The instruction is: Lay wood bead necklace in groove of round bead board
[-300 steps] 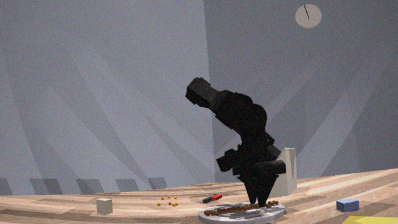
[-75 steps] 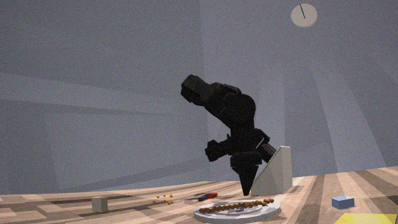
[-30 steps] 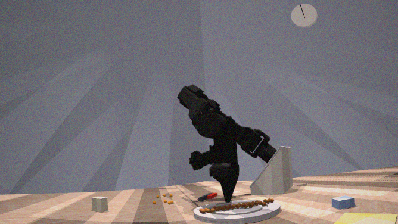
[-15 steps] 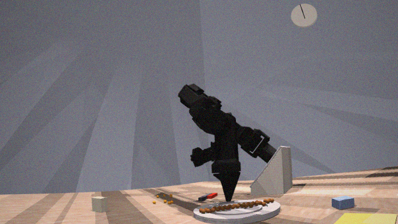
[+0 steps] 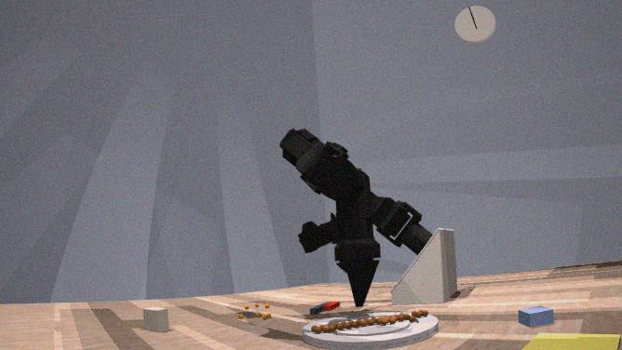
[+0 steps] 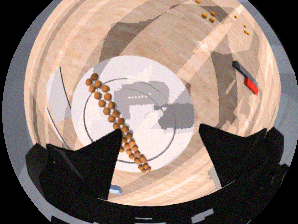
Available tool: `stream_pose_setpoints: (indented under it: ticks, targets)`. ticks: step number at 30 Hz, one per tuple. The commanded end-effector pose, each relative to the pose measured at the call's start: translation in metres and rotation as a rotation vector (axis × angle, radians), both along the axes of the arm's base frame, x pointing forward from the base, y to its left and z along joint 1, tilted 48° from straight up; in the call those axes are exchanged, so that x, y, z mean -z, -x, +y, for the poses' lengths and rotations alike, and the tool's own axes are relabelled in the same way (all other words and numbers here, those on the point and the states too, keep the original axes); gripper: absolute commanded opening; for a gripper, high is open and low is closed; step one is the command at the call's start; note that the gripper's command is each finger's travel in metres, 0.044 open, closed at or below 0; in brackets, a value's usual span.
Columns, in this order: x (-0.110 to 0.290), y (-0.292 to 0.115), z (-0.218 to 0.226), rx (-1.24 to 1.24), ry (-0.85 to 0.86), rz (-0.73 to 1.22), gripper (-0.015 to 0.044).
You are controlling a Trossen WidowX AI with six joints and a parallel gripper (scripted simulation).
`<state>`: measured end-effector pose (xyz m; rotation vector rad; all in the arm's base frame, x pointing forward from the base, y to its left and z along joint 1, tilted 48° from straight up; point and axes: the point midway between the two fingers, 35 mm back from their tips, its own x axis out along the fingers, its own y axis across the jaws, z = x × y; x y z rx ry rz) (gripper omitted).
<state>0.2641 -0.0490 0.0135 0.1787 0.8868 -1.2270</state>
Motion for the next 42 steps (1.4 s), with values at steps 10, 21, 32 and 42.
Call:
stream_pose_setpoints:
  ticks: [10,21,32,42]
  targets:
    - [0.033,-0.034,0.051,-0.426,0.032,0.458,0.0380]
    - [0.038,-0.038,0.046,-0.427,0.028,0.439,0.0380]
    - [0.048,-0.038,0.036,-0.426,0.030,0.447,0.0380]
    - [0.059,-0.037,0.024,-0.426,0.033,0.457,0.0380]
